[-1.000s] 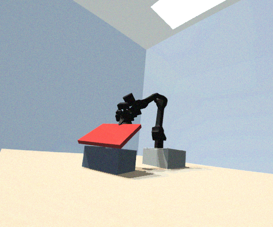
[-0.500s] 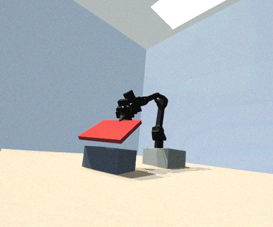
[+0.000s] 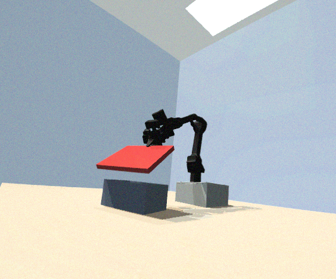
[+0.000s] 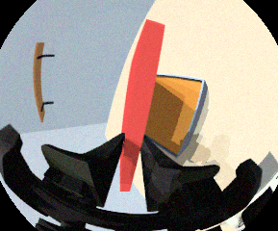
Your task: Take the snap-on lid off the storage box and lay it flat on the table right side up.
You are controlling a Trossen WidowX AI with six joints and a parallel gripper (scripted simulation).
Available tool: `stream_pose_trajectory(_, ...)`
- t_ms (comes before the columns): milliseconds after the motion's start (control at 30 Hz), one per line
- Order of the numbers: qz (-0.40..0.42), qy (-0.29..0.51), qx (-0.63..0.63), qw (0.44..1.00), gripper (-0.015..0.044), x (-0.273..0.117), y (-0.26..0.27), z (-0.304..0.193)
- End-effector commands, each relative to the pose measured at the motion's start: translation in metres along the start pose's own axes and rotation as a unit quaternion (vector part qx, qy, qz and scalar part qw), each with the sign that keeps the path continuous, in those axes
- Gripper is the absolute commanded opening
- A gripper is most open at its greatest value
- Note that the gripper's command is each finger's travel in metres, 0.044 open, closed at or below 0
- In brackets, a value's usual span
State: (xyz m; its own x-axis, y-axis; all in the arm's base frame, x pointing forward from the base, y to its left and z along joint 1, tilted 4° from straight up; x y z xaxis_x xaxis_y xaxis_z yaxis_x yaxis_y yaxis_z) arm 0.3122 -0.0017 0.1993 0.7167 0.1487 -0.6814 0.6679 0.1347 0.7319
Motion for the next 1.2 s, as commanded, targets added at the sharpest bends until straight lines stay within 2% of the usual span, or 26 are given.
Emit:
stream_pose_trajectory(0, 0.009, -0.002, 0.001, 1.0, 0.0, -0.003, 0.006, 0.001)
stream_pose_trajectory(333, 0.009, -0.002, 0.001, 1.0, 0.0, -0.001, 0.002, -0.001)
stream_pose_trajectory(1167, 0.009, 0.0, 0.003, 1.0, 0.0, -0.003, -0.01, -0.053)
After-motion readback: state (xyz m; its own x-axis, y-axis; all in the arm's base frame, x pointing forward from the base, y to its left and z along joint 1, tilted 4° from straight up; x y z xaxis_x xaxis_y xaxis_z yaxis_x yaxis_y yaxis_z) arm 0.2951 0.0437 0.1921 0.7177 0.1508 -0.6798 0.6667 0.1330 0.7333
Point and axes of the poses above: the point midway between the two fingers, 35 mm back from their tips, its own x axis out along the fingers, its own y axis across the jaws, z = x × y, the point moved 8 cm from there along -x, back along the fingers, and after that the axes turned 4 degrees about x, right-handed, at the moved point
